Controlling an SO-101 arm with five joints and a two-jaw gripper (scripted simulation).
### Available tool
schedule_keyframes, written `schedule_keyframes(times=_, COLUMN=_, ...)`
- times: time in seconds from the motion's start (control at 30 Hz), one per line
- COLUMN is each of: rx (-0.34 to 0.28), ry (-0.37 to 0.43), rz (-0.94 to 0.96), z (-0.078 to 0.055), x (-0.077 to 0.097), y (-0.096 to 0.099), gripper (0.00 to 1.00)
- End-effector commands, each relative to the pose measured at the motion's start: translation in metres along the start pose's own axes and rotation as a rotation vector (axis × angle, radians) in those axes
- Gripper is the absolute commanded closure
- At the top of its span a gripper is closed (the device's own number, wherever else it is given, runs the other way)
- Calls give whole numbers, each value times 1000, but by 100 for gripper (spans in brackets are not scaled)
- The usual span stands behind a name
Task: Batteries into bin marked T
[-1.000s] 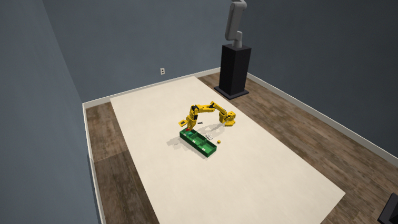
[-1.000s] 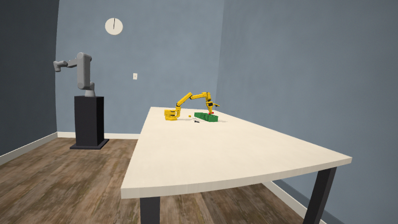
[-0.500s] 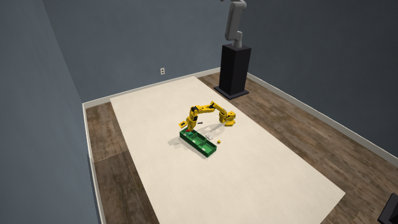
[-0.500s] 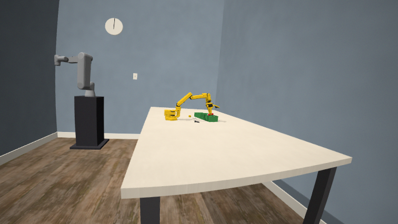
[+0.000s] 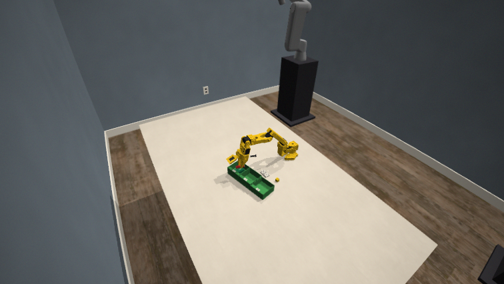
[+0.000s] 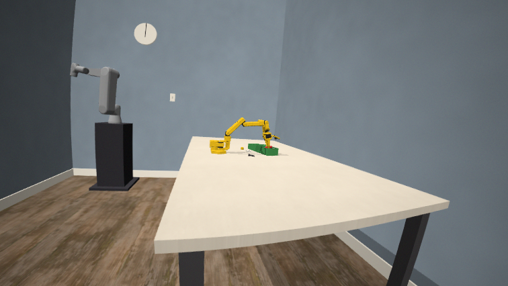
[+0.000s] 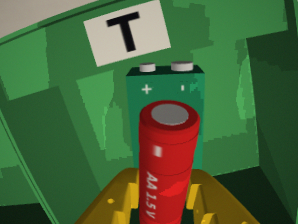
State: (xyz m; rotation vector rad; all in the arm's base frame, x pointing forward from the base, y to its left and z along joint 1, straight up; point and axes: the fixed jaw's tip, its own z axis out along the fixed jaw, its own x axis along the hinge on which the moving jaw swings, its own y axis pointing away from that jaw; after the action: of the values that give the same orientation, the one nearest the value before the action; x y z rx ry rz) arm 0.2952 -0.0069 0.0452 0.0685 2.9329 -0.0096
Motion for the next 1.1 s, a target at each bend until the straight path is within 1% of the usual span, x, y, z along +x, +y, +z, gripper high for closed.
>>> schedule_keyframes(times=0.0, rx=-3, ry=-103, rz=-15, z=-20, x=-13, y=2, gripper=100)
schedule_keyframes(times=1.07, rx=-3, ry=-103, rz=-15, z=-8, x=-11, y=2, gripper=100)
